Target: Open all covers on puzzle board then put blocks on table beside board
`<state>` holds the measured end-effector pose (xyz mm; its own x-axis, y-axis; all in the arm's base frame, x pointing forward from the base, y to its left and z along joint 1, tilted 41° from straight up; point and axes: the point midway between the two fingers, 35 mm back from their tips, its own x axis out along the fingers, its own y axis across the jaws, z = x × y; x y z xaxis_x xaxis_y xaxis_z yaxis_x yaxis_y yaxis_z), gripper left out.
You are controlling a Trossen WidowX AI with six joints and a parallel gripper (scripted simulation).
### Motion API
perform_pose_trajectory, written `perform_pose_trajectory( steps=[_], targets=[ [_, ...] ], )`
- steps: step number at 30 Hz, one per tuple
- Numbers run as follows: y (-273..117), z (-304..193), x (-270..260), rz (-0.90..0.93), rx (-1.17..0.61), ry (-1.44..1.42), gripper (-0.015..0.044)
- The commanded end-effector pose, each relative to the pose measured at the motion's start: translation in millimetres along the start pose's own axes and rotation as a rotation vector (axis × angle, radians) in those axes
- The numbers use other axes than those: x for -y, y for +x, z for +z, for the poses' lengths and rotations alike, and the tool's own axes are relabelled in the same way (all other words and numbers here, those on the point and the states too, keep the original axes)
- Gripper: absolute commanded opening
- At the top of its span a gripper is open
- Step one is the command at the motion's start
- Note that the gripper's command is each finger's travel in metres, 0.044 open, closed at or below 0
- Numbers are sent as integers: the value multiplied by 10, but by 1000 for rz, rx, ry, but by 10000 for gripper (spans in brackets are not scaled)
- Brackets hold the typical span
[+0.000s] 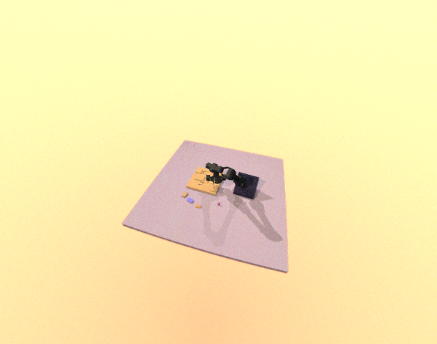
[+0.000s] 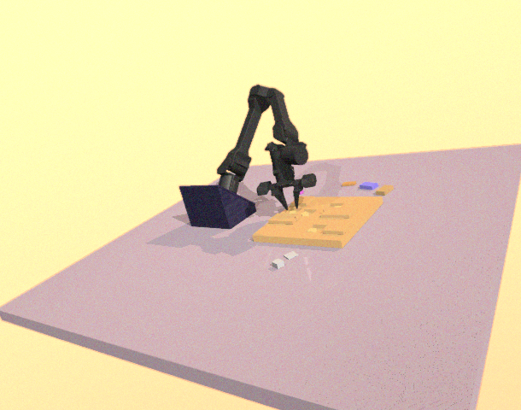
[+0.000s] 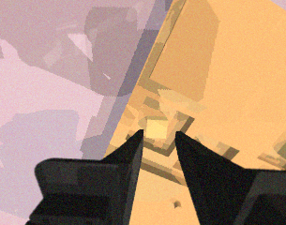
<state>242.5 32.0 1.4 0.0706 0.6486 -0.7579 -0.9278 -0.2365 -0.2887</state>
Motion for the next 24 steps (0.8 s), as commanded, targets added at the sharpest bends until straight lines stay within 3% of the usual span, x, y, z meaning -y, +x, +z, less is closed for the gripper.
perform_pose_trajectory(
  steps=[1,24],
  targets=[
    [38,3,-5,-1,5,6,144],
    [135,2,-3,1,2,1,130]
  ],
)
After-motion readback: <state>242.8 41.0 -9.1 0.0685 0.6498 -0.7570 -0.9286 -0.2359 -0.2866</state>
